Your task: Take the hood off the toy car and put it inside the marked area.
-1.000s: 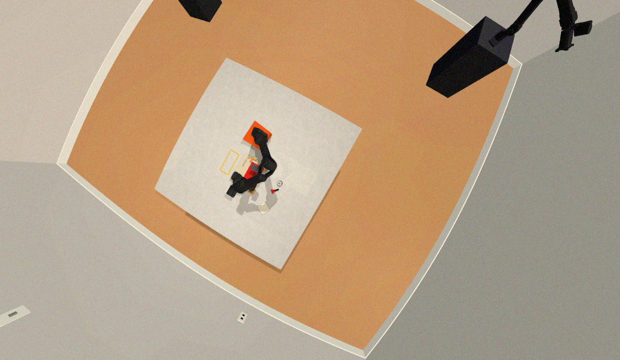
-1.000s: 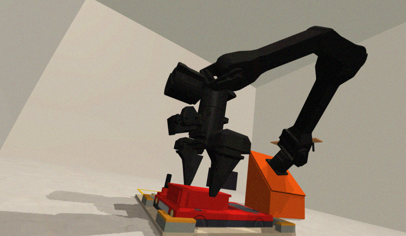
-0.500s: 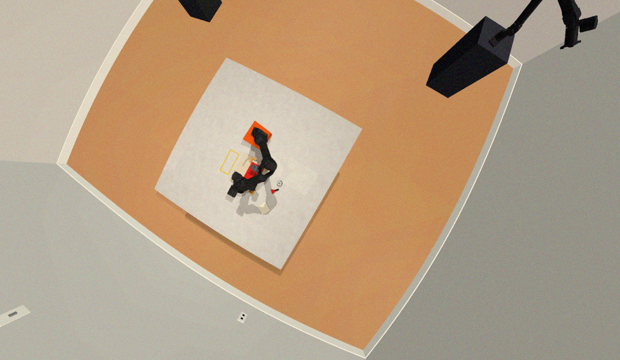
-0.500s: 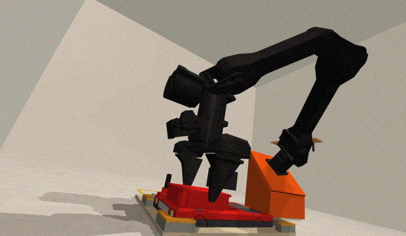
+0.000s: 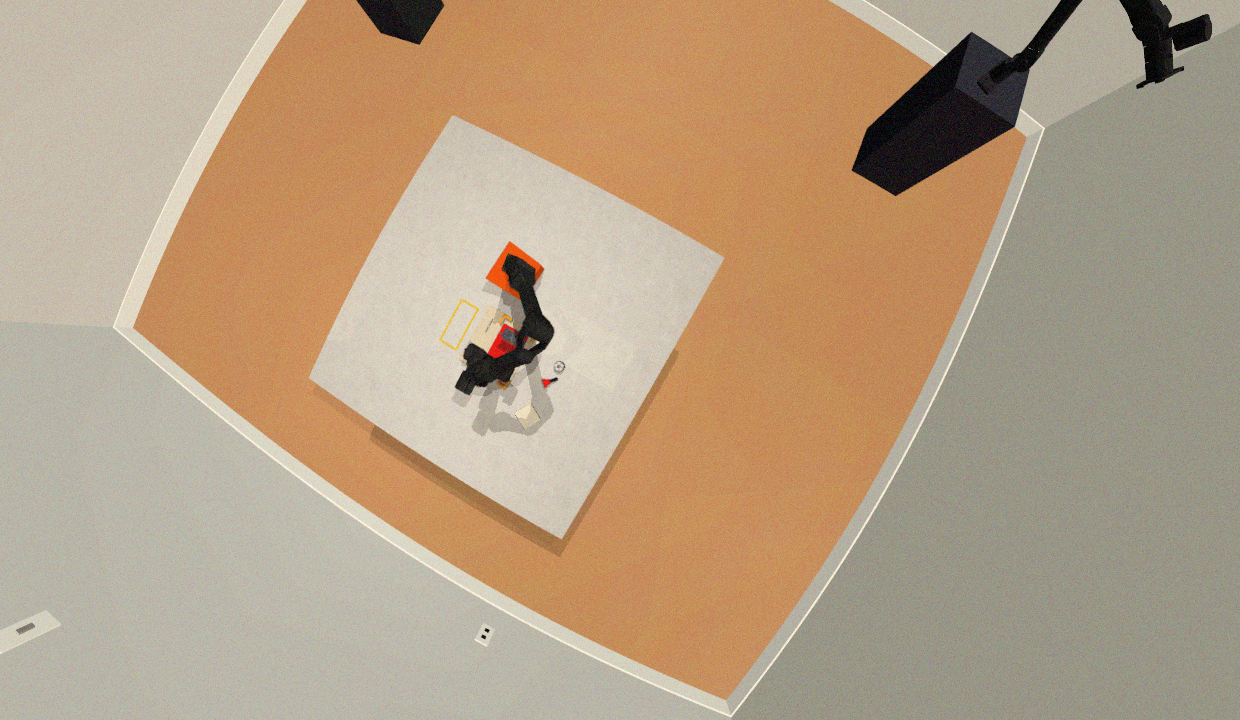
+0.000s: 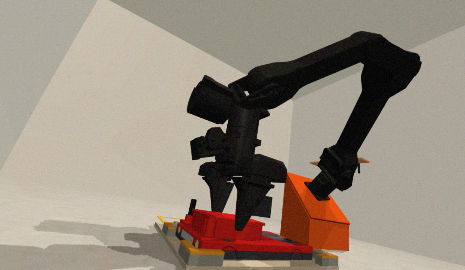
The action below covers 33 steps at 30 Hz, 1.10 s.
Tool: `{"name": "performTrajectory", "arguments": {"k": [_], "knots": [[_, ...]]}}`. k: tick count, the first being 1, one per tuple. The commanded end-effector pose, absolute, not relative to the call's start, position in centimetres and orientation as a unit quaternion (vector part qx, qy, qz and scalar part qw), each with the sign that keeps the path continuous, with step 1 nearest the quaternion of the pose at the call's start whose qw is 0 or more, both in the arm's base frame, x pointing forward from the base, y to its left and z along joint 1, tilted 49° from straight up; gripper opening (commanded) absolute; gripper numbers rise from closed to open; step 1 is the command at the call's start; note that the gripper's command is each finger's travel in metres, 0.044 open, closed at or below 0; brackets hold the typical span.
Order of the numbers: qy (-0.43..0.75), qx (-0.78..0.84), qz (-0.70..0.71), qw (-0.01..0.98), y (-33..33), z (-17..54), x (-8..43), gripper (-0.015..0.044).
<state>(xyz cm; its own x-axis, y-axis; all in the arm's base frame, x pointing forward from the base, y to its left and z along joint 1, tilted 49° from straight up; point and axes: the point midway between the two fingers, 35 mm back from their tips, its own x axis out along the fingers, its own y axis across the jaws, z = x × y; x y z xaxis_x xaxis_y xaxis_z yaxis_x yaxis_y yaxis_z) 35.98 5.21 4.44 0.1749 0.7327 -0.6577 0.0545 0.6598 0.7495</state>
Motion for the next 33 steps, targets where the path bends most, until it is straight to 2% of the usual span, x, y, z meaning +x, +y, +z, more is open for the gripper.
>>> {"name": "performTrajectory", "arguments": {"k": [1, 2, 12, 13, 33], "knots": [[0.594, 0.330, 0.245, 0.692, 5.2, 4.4, 36.0, 0.0282], [0.594, 0.330, 0.245, 0.692, 5.2, 4.4, 36.0, 0.0275], [0.594, 0.330, 0.245, 0.692, 4.9, 4.7, 35.9, 0.0012], [0.594, 0.330, 0.245, 0.692, 4.8, 4.8, 35.9, 0.0000], [0.594, 0.330, 0.245, 0.691, 3.8, 5.6, 35.7, 0.0000]]}}
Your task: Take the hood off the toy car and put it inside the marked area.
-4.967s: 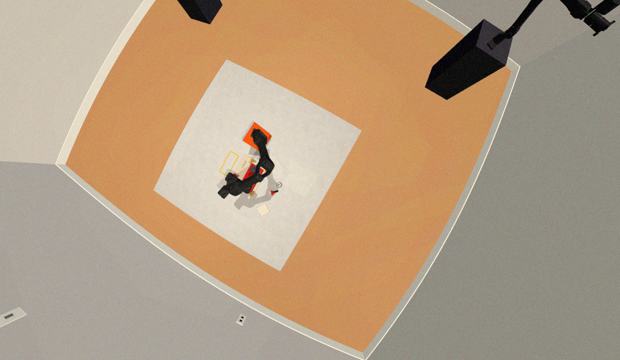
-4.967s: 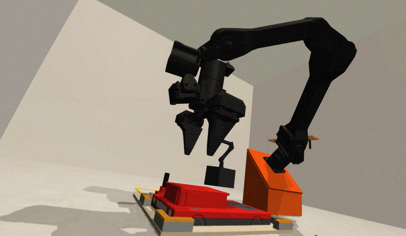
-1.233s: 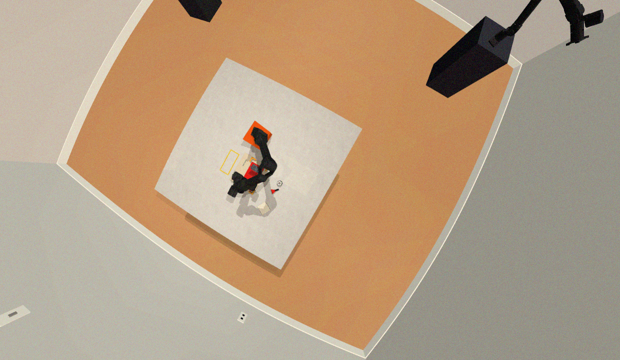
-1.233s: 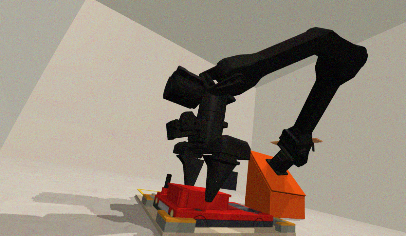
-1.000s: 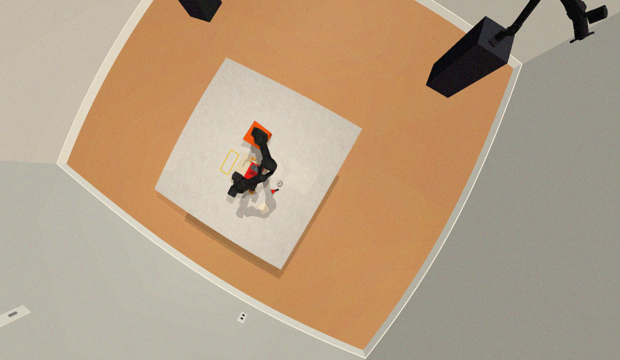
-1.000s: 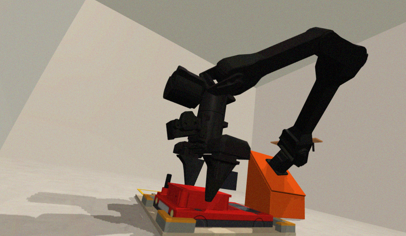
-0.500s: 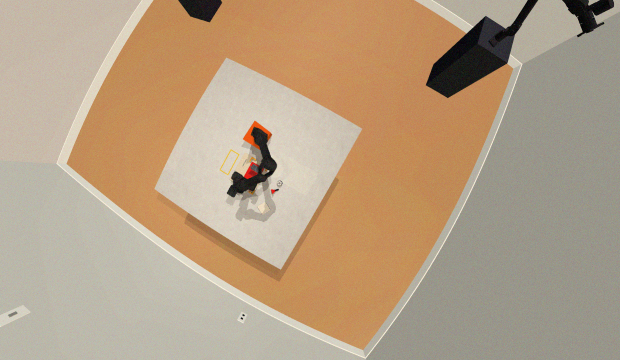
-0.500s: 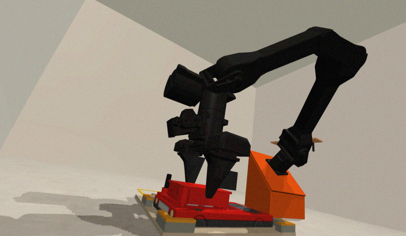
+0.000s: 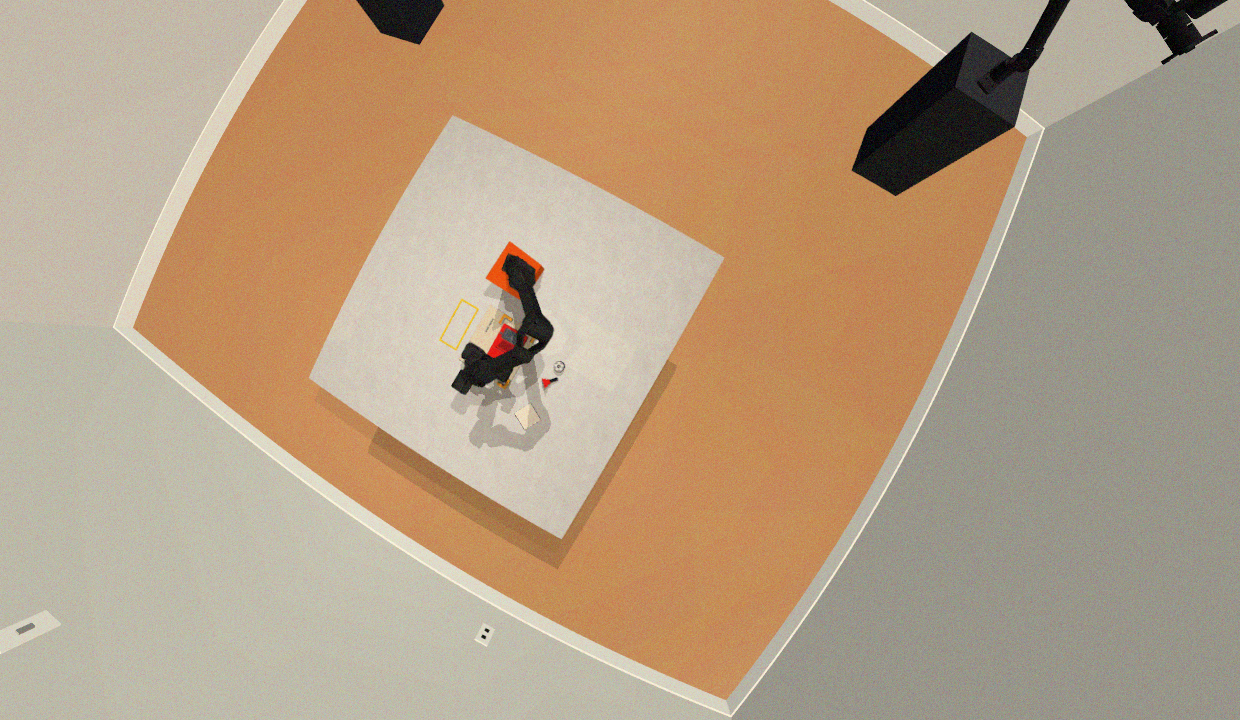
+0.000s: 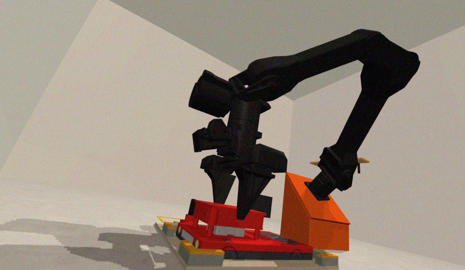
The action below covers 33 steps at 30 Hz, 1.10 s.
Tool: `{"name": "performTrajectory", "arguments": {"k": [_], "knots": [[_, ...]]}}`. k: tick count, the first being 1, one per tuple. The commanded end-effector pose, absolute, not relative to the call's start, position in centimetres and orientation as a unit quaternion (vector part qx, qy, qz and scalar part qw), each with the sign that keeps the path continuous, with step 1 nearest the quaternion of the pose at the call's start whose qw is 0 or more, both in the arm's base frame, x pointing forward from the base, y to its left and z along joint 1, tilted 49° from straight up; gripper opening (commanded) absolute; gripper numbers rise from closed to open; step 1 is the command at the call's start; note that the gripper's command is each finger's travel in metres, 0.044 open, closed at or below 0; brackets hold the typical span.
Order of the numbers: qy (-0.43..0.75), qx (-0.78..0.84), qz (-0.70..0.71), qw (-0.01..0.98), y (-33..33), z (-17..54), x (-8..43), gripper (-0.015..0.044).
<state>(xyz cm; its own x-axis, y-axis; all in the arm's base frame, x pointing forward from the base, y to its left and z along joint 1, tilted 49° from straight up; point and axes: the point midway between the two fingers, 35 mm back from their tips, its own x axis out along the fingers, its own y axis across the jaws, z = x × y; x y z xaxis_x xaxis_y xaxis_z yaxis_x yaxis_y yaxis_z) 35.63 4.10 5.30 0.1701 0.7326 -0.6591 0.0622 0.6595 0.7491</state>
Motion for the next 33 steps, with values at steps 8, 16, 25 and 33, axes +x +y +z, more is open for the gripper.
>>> {"name": "performTrajectory", "arguments": {"k": [8, 16, 25, 33], "knots": [[0.594, 0.331, 0.245, 0.691, 3.5, 6.0, 35.6, 0.0000], [0.594, 0.331, 0.245, 0.691, 2.9, 6.4, 35.5, 0.0000], [0.594, 0.331, 0.244, 0.691, -0.1, 9.1, 34.8, 0.0000], [0.598, 0.330, 0.235, 0.691, -1.6, 6.6, 34.8, 0.0000]]}}
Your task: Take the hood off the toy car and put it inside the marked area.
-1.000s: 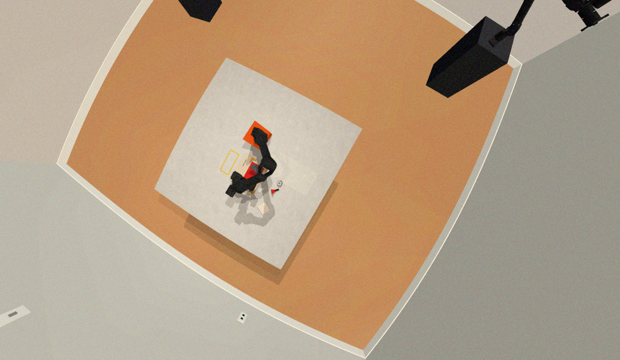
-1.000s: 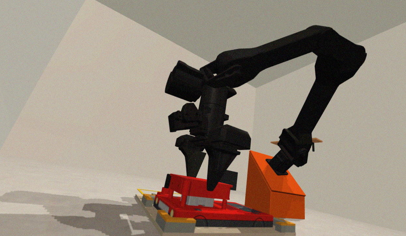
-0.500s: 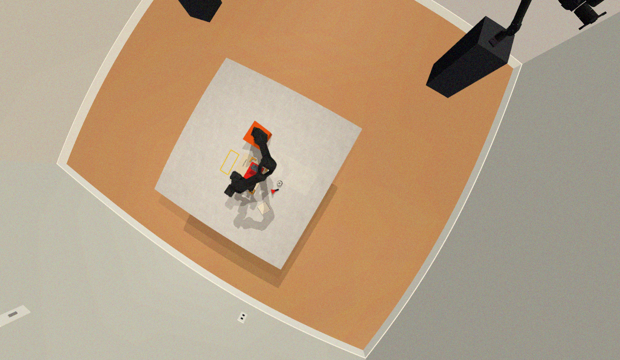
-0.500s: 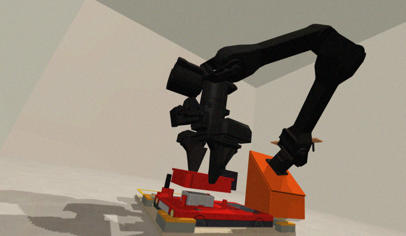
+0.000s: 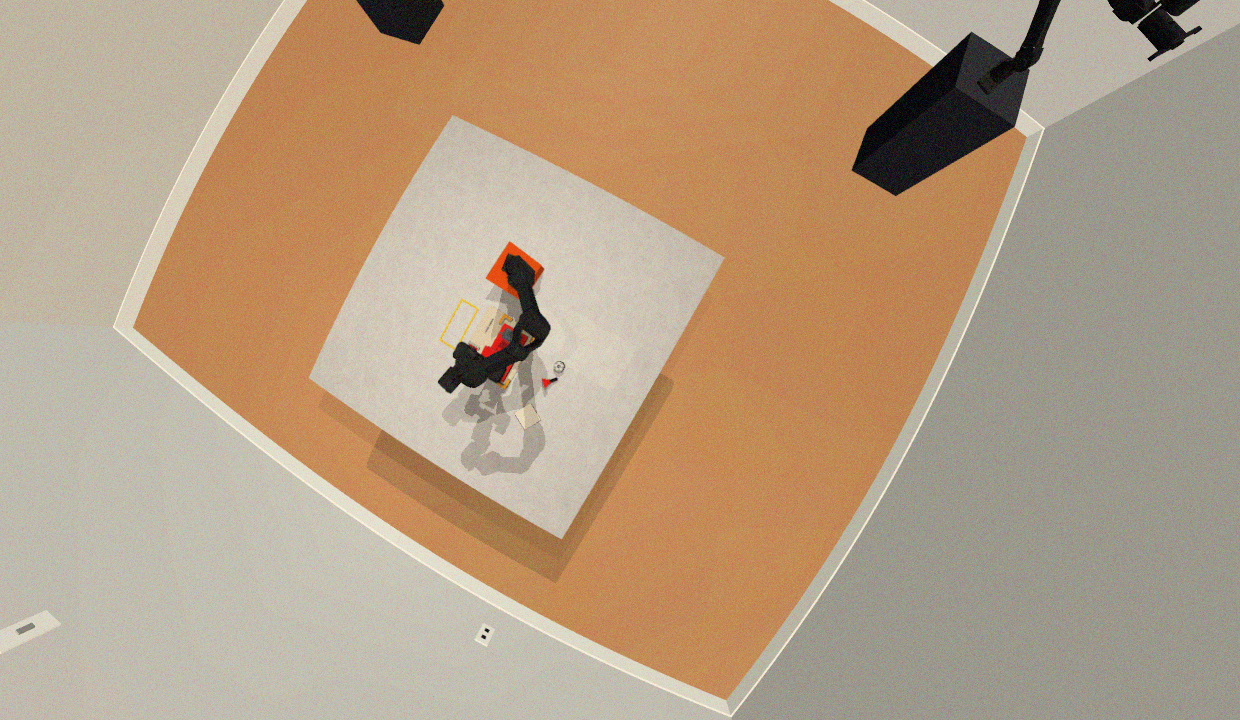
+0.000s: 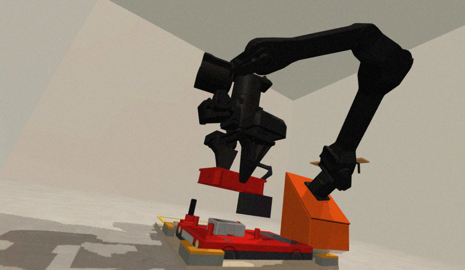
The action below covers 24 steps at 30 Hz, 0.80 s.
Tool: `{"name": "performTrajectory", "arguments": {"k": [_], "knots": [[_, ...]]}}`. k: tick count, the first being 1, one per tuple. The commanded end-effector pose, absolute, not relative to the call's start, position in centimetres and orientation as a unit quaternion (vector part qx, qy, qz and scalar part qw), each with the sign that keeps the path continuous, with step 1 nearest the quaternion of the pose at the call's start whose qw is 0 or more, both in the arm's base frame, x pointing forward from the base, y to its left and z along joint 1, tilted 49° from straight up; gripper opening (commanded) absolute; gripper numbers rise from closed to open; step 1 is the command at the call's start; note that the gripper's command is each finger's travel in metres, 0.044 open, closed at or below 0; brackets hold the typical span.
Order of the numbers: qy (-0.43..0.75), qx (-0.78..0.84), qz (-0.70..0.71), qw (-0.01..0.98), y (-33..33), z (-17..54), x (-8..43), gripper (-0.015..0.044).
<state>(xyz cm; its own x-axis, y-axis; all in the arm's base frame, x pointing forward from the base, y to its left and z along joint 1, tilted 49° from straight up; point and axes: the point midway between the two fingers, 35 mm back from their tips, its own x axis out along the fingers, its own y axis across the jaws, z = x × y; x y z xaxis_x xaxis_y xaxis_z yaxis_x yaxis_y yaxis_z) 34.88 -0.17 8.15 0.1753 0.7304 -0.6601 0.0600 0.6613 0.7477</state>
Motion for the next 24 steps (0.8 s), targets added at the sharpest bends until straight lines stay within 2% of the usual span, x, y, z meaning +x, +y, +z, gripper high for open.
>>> {"name": "performTrajectory", "arguments": {"k": [1, 24], "knots": [[0.599, 0.329, 0.233, 0.692, -2.2, 6.1, 34.8, 0.0000], [0.601, 0.320, 0.234, 0.695, -12.7, -5.3, 30.8, 0.0000]]}}
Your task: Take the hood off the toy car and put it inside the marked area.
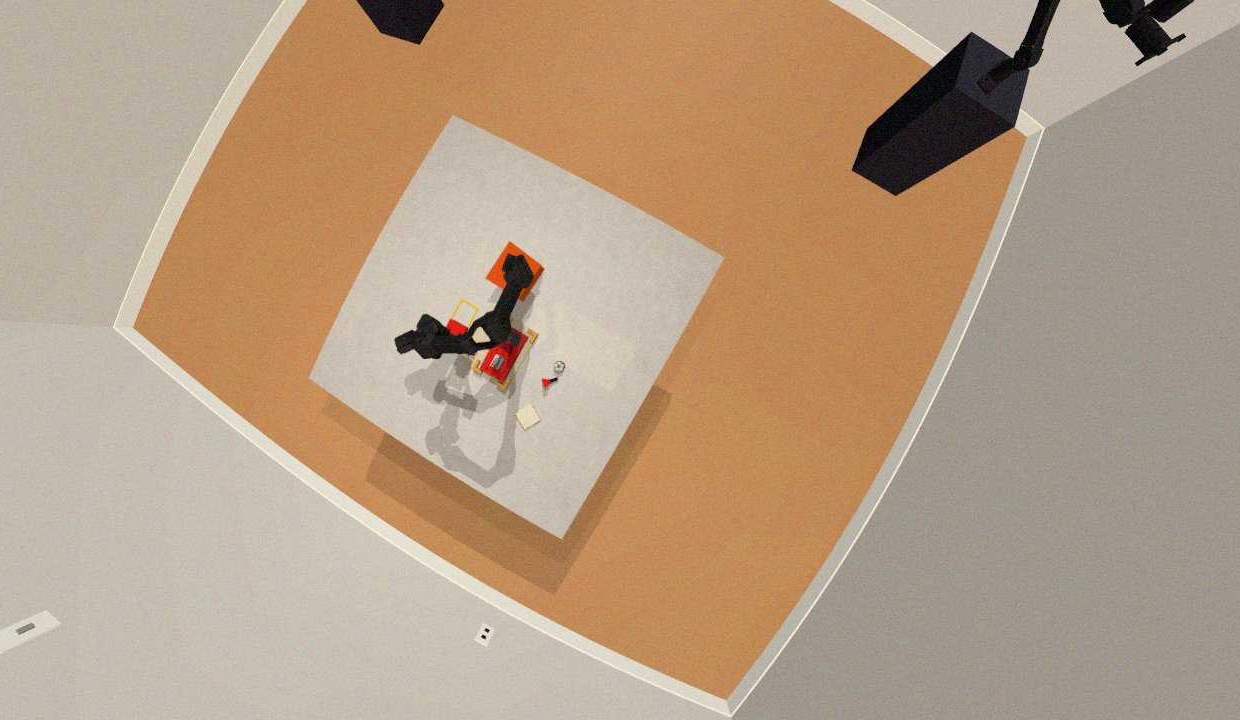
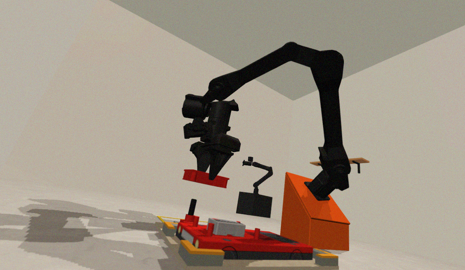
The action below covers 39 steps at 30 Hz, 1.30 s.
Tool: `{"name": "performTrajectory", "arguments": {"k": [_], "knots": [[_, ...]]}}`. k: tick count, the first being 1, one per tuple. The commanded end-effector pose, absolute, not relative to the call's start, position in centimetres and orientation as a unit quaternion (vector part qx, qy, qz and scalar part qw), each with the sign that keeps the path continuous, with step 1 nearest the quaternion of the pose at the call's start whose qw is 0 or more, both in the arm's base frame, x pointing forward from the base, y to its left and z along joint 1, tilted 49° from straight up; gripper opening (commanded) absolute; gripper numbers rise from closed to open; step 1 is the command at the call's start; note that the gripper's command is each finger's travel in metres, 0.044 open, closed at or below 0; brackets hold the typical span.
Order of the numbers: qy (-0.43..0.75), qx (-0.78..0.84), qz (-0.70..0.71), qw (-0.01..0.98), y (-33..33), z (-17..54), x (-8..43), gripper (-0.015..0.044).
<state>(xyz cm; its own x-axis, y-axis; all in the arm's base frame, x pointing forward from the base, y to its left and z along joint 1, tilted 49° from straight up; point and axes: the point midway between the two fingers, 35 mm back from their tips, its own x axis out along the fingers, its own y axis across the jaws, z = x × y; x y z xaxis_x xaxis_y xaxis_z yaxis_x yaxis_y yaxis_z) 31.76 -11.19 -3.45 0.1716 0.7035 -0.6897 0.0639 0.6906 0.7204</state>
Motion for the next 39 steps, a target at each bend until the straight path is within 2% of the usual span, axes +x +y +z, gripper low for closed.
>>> {"name": "performTrajectory", "arguments": {"k": [1, 7, 39], "knots": [[0.600, 0.321, 0.235, 0.694, -13.0, -5.7, 30.5, 0.0000], [0.596, 0.327, 0.240, 0.693, -14.5, -7.8, 28.9, 0.0000], [0.596, 0.326, 0.240, 0.693, -12.7, -9.6, 29.5, 0.0000]]}}
